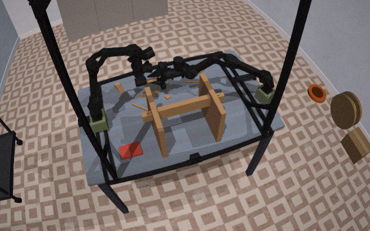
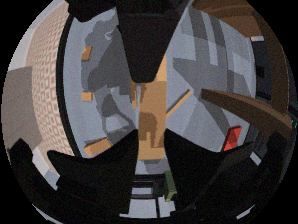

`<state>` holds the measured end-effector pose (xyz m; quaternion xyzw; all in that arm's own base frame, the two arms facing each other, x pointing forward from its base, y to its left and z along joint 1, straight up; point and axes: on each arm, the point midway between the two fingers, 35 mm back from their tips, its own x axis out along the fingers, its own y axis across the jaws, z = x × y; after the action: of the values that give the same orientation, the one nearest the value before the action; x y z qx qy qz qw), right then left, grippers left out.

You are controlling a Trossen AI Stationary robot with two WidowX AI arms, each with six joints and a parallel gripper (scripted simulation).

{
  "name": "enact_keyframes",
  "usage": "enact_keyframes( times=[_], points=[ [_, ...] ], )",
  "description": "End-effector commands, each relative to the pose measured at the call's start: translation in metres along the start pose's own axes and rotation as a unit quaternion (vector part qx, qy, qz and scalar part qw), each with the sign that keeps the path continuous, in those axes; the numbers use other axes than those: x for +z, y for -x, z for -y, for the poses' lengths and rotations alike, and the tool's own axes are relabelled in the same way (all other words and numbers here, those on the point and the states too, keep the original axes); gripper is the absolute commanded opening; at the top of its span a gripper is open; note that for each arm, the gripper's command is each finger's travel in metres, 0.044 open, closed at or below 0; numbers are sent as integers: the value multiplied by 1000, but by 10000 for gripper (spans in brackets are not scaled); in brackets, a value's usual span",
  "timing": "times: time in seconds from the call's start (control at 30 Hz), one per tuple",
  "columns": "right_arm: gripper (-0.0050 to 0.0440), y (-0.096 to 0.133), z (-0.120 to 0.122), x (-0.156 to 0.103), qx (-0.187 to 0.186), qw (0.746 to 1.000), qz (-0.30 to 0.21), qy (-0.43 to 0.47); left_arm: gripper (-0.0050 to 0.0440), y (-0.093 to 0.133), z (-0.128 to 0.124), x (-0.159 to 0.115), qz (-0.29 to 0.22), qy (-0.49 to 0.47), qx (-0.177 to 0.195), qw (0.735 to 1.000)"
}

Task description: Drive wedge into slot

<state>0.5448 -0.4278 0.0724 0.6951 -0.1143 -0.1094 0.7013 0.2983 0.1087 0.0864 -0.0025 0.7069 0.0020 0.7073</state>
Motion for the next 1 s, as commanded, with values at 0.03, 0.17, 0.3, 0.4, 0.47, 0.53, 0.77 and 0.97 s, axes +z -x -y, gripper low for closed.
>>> enact_keyframes(
  times=[0.03, 0.17, 0.3, 0.4, 0.47, 0.53, 0.77, 0.97],
  points=[
    [196, -8, 8, -3, -4, 1000, 0, -4, 0, 0, 0, 0, 0, 1, 0, 1000],
    [196, -12, 8, -4, -4, 1000, 0, -4, 0, 0, 0, 0, 0, 1, 0, 1000],
    [176, -10, -2, -3, 1, 1000, -1, 0, 0, 0, 0, 0, 0, 1, 0, 1000],
    [156, -10, -2, -3, 1, 1000, -1, 0, 0, 0, 0, 0, 0, 1, 0, 1000],
    [143, -10, -2, -3, 1, 1000, -1, 0, 0, 0, 0, 0, 0, 1, 0, 1000],
    [129, -10, -2, -3, 1, 1000, -1, 0, 0, 0, 0, 0, 0, 1, 0, 1000],
    [96, -10, -2, -3, 1, 1000, -1, 0, 0, 0, 0, 0, 0, 1, 0, 1000],
    [56, -10, -2, -3, 1, 1000, -1, 0, 0, 0, 0, 0, 0, 1, 0, 1000]
  ],
)
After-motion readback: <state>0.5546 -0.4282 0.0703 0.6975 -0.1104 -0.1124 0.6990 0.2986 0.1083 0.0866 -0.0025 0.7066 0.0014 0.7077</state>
